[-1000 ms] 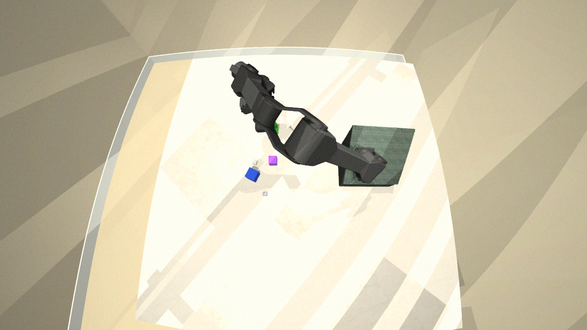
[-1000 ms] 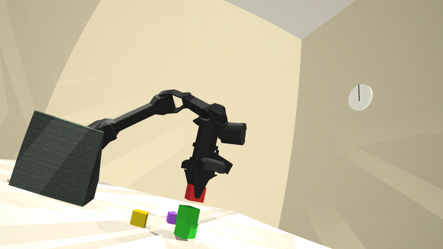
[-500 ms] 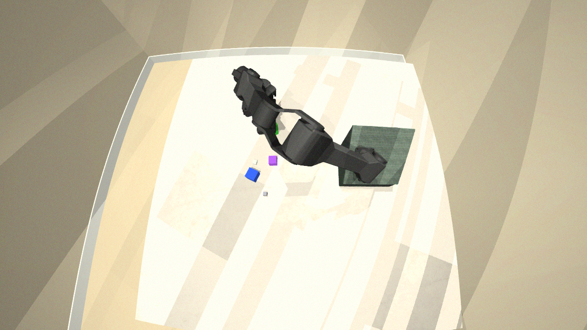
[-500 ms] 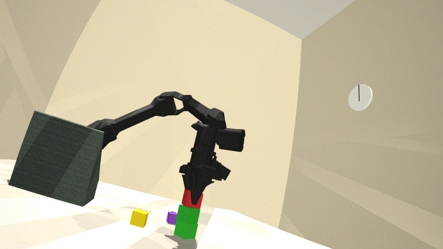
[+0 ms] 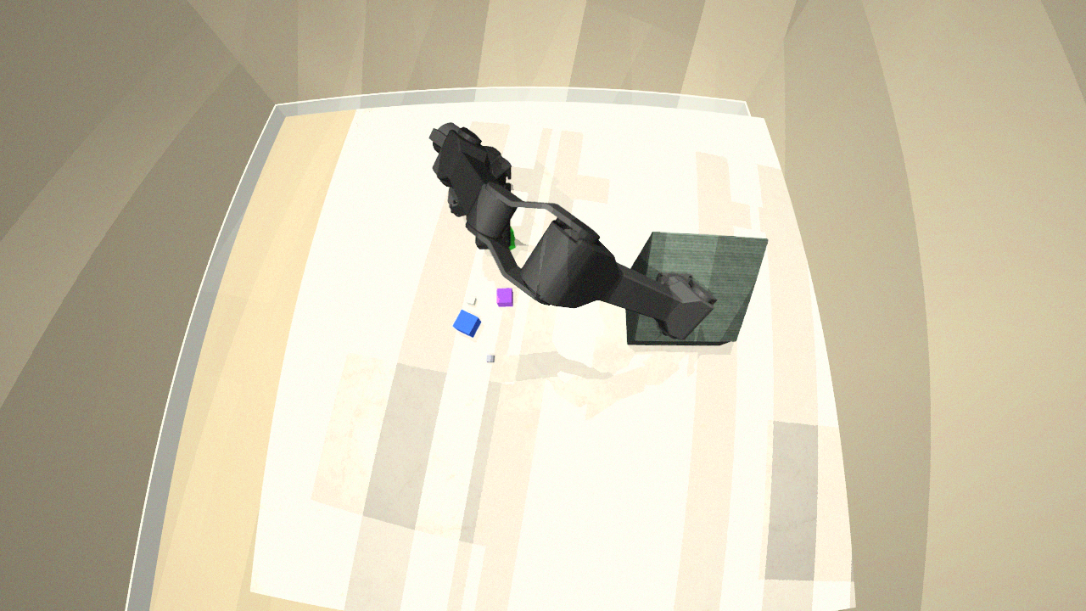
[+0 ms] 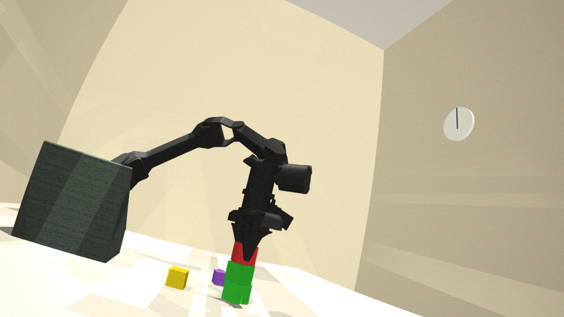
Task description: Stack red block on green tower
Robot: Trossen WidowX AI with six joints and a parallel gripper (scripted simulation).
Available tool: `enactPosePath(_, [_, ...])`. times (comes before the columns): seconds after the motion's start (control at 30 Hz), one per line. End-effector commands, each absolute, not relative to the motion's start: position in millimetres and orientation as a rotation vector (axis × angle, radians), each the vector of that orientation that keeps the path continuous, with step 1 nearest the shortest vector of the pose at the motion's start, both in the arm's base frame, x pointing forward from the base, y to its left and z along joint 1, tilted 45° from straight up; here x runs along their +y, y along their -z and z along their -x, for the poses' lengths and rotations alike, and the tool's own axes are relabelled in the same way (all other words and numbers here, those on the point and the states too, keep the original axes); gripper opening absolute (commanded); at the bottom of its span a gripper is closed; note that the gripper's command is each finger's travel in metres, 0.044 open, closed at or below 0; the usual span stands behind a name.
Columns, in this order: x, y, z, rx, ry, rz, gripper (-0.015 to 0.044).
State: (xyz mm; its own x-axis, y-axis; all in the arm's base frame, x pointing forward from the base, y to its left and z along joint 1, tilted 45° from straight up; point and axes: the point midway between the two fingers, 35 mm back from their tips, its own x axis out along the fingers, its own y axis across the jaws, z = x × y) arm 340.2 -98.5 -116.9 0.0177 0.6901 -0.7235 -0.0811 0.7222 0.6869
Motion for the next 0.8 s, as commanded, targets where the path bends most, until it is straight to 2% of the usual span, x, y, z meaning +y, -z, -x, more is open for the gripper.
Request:
enactPosePath(0.0, [-97.2,118.0,-339.7,1.442,-0.644,-0.544,0.0])
enactPosePath(0.47, [-101.1,114.1,-339.7,1.442,-0.644,-0.544,0.0])
enactPosePath(0.77, [-98.0,117.3,-339.7,1.442,-0.645,-0.54,0.0236])
